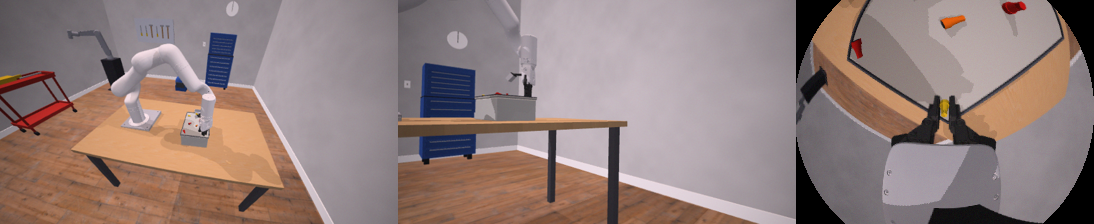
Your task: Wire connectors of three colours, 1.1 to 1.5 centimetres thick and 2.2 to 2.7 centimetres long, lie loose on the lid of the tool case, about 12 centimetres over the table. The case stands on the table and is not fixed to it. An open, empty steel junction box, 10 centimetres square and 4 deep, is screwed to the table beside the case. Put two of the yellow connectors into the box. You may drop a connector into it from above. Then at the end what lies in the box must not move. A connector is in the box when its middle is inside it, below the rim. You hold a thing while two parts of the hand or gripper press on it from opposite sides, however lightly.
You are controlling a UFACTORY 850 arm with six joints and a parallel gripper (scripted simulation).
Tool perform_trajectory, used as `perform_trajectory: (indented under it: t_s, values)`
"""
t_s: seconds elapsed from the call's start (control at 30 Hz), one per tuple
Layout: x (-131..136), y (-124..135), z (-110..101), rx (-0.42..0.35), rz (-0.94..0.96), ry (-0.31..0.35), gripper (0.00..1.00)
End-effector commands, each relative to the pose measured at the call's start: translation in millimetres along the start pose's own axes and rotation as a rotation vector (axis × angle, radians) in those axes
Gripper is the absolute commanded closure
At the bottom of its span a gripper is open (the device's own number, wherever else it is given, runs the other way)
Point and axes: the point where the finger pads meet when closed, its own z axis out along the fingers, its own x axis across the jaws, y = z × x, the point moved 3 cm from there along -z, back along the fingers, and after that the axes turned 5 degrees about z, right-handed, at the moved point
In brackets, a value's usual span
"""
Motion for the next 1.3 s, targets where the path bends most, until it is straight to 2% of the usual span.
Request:
perform_trajectory:
  t_s: [0.0, 0.33, 0.57, 1.0, 1.27]
  values:
    - [0, 0, -1, -0.001, 0.000, 0.001, 0.98]
    - [0, 0, -1, -0.001, 0.000, 0.001, 0.98]
    - [0, 0, -9, -0.001, 0.000, 0.001, 0.98]
    - [0, 0, -63, -0.001, 0.000, 0.001, 0.98]
    - [0, 0, -71, -0.001, 0.000, 0.001, 0.98]
